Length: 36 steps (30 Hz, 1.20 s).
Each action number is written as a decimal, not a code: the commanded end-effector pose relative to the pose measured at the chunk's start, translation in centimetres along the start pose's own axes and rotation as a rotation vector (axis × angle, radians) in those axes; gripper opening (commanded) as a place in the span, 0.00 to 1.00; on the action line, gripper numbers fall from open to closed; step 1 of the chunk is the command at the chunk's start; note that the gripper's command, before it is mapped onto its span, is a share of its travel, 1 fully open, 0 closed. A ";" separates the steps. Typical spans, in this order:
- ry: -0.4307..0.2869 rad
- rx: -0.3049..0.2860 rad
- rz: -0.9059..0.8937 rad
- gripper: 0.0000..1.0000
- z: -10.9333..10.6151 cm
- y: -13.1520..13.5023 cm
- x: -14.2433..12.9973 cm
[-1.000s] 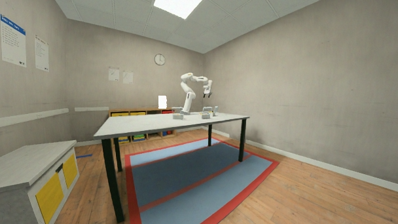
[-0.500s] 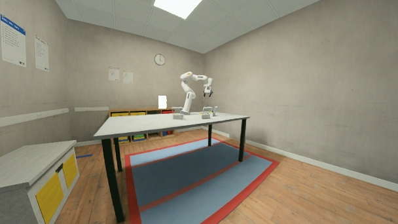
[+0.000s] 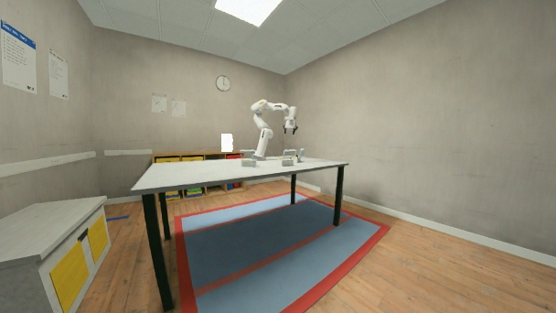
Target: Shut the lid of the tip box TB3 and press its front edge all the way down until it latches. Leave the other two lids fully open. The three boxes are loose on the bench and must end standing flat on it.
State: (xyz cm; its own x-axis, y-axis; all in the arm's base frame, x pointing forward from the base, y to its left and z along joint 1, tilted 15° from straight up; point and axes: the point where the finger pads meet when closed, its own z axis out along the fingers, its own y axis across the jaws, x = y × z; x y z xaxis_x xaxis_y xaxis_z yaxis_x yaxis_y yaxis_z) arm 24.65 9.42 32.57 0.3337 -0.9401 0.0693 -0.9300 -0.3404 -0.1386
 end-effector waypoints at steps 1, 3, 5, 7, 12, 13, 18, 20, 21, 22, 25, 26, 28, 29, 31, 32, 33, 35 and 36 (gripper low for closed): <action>-0.027 0.013 -0.043 1.00 -0.1 -0.5 1.8; -0.048 0.025 -0.083 1.00 0.0 -0.7 2.8; -0.048 0.025 -0.083 1.00 0.1 -0.8 3.4; -0.062 0.034 -0.112 1.00 0.1 -0.8 3.9; -0.085 0.053 -0.162 1.00 0.3 -0.9 5.4; -0.085 0.053 -0.162 1.00 0.4 -0.9 5.9; -0.100 0.069 -0.201 1.00 0.6 -0.9 7.7; -0.100 0.069 -0.201 1.00 0.7 -0.9 8.3; -0.100 0.069 -0.201 1.00 0.7 -0.9 8.3; -0.110 0.082 -0.230 1.00 0.8 -0.9 8.8; -0.113 0.086 -0.238 1.00 1.0 -0.8 10.0; -0.113 0.086 -0.238 1.00 1.0 -0.8 10.0; -0.121 0.100 -0.267 1.00 1.1 -0.7 10.5; -0.123 0.104 -0.276 1.00 1.2 -0.6 10.9; -0.123 0.104 -0.276 1.00 1.4 -0.5 11.6; -0.130 0.119 -0.305 1.00 1.5 -0.4 12.1; -0.132 0.122 -0.312 1.00 1.6 -0.3 12.6; -0.131 0.122 -0.312 1.00 1.8 -0.2 13.3; -0.131 0.122 -0.312 1.00 1.8 -0.2 13.3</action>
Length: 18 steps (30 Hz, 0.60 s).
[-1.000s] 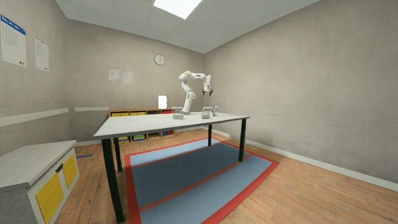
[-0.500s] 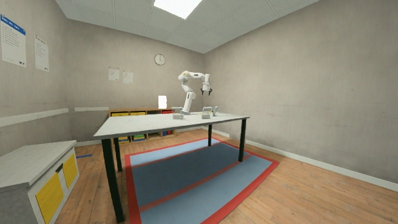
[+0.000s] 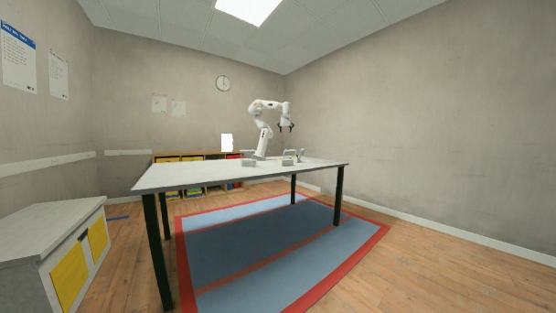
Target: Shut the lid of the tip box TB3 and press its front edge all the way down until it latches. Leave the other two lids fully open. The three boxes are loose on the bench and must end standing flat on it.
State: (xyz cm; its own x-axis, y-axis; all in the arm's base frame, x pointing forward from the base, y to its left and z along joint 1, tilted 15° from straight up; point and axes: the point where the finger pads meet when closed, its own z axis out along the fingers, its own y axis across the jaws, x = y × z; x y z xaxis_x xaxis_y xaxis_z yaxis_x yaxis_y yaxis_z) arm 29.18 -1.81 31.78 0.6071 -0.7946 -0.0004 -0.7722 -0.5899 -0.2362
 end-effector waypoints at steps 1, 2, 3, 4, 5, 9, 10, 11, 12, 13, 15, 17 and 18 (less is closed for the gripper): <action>-0.009 0.027 -0.050 1.00 0.0 0.7 1.6; -0.010 0.030 -0.057 1.00 0.0 1.0 2.0; -0.010 0.030 -0.057 1.00 0.0 1.3 2.5; -0.010 0.030 -0.057 1.00 0.1 1.4 2.7; -0.010 0.030 -0.057 1.00 0.1 1.4 2.7; -0.013 0.048 -0.093 1.00 0.2 2.0 3.5; -0.013 0.048 -0.093 1.00 0.2 2.3 3.9; -0.013 0.048 -0.093 1.00 0.2 2.4 4.1; -0.014 0.062 -0.123 1.00 0.3 2.7 4.5; -0.014 0.065 -0.129 1.00 0.4 3.1 4.9; -0.014 0.065 -0.129 1.00 0.4 3.6 5.5; -0.013 0.079 -0.159 1.00 0.5 3.9 5.8; -0.013 0.081 -0.164 1.00 0.6 4.2 6.2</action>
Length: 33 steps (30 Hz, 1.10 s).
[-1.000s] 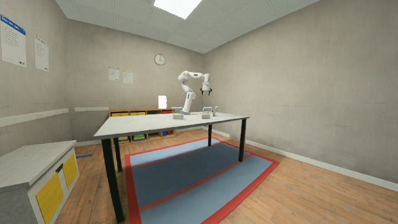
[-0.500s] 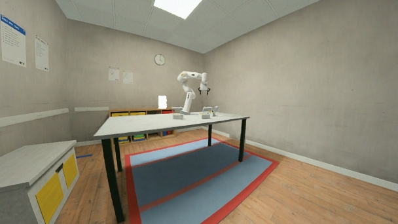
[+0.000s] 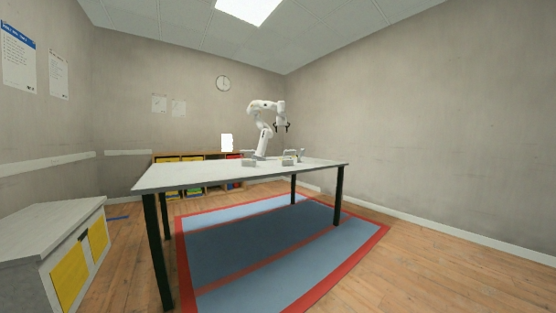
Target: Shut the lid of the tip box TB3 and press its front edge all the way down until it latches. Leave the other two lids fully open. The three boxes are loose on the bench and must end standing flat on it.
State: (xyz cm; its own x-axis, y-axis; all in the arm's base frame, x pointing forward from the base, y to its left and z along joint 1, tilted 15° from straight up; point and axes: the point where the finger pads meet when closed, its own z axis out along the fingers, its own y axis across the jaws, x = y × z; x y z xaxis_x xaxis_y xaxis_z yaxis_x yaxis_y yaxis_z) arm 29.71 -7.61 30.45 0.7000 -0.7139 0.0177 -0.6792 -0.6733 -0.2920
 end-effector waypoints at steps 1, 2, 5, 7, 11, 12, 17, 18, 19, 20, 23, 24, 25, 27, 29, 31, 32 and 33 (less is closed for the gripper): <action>0.002 0.022 -0.041 1.00 0.0 1.4 1.5; 0.002 0.022 -0.041 1.00 0.0 1.7 1.7; 0.005 0.037 -0.076 1.00 0.1 2.5 2.3; 0.005 0.037 -0.076 1.00 0.1 2.5 2.3; 0.010 0.051 -0.111 1.00 0.3 4.1 3.4; 0.010 0.051 -0.111 1.00 0.3 4.5 3.7; 0.016 0.064 -0.146 1.00 0.5 6.0 4.5; 0.016 0.064 -0.146 1.00 0.6 6.3 4.7; 0.016 0.064 -0.146 1.00 0.6 6.3 4.7; 0.023 0.075 -0.177 1.00 0.6 6.8 4.9; 0.024 0.076 -0.180 1.00 0.7 7.7 5.4; 0.024 0.076 -0.180 1.00 0.7 7.7 5.4; 0.033 0.086 -0.211 1.00 0.8 8.1 5.6; 0.033 0.086 -0.214 1.00 0.9 9.0 5.9; 0.033 0.086 -0.214 1.00 1.0 9.8 6.3; 0.043 0.095 -0.245 1.00 1.1 10.2 6.4; 0.044 0.095 -0.248 1.00 1.2 10.7 6.6; 0.044 0.095 -0.248 1.00 1.2 11.2 6.8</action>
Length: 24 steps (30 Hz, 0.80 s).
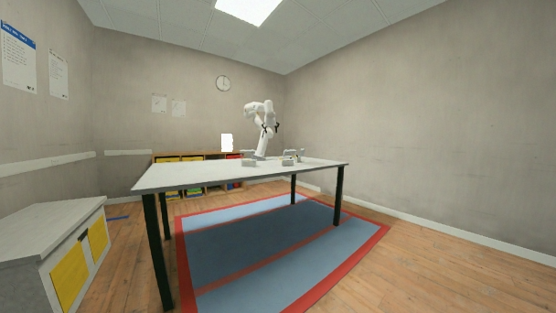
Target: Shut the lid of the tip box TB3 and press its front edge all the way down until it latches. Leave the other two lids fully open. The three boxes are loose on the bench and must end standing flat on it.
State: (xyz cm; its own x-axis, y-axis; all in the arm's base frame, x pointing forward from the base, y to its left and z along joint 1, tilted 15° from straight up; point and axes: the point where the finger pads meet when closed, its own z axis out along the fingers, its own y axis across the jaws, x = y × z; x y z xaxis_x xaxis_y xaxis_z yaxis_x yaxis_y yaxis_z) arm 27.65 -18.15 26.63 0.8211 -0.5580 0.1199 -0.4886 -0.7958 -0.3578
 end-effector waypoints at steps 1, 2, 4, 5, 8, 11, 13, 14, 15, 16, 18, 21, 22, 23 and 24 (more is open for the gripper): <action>0.012 0.009 -0.028 1.00 0.0 2.1 0.4; 0.012 0.009 -0.028 1.00 0.0 2.1 0.4; 0.022 0.015 -0.061 1.00 0.0 3.1 0.5; 0.022 0.015 -0.061 1.00 0.1 3.6 0.5; 0.022 0.015 -0.061 1.00 0.1 4.0 0.5; 0.034 0.020 -0.095 1.00 0.2 5.5 0.5; 0.034 0.020 -0.095 1.00 0.2 6.0 0.5; 0.045 0.023 -0.126 1.00 0.3 6.5 0.5; 0.046 0.023 -0.128 1.00 0.3 7.0 0.4; 0.046 0.023 -0.128 1.00 0.3 7.5 0.4; 0.046 0.023 -0.128 1.00 0.4 8.0 0.4; 0.058 0.024 -0.161 1.00 0.5 9.5 0.2; 0.058 0.024 -0.161 1.00 0.5 10.0 0.1; 0.058 0.024 -0.161 1.00 0.5 10.0 0.1; 0.058 0.024 -0.161 1.00 0.5 10.0 0.1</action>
State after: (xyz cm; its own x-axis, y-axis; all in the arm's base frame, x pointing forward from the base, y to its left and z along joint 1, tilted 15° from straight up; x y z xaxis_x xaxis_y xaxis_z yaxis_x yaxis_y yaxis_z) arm 23.49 -25.19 22.85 0.8685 -0.4444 0.2196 -0.3534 -0.8657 -0.3545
